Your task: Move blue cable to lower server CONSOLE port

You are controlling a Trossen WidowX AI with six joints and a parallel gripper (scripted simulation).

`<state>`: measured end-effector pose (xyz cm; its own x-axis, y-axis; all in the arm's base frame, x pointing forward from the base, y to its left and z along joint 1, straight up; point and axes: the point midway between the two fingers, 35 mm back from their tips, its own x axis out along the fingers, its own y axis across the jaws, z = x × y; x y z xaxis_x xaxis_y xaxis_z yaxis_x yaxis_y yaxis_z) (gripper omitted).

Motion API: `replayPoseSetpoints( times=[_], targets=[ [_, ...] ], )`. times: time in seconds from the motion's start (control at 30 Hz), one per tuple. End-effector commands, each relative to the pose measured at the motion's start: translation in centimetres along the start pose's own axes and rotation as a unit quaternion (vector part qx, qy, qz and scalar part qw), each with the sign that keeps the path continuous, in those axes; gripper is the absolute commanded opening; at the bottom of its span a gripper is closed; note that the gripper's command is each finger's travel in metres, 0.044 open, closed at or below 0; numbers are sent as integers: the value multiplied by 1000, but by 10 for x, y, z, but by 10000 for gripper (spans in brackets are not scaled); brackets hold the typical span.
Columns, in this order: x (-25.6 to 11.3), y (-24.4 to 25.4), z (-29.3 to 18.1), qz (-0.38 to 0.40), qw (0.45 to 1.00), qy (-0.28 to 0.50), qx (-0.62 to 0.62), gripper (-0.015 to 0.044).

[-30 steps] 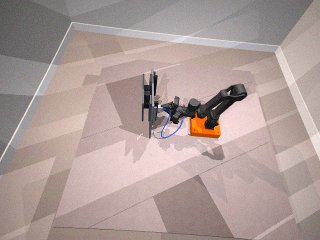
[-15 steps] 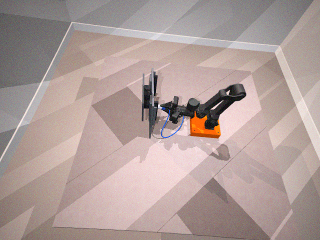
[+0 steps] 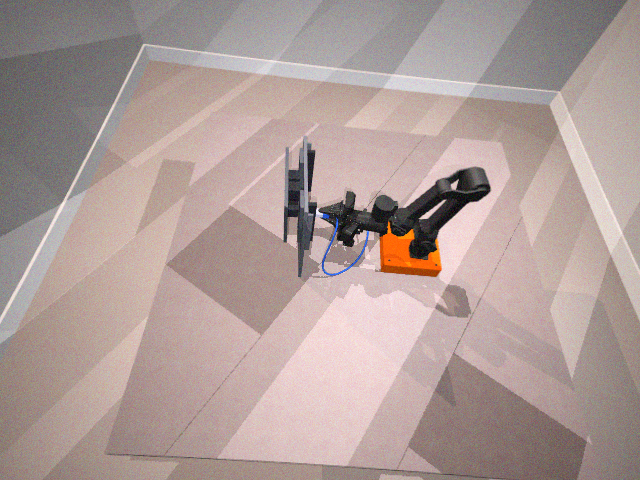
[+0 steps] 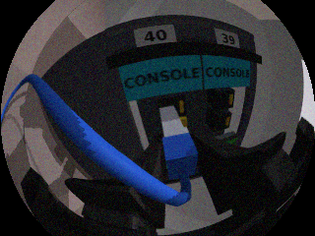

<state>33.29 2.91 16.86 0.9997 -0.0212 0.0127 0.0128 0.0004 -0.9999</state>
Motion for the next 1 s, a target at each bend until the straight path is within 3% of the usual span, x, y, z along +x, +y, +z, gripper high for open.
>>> replayPoseSetpoints(
  times=[0.0,0.97],
  targets=[
    [3,-4,1,-6,1000,-2,0,0],
    [13,-5,-1,-7,1000,-2,0,0]
  ],
)
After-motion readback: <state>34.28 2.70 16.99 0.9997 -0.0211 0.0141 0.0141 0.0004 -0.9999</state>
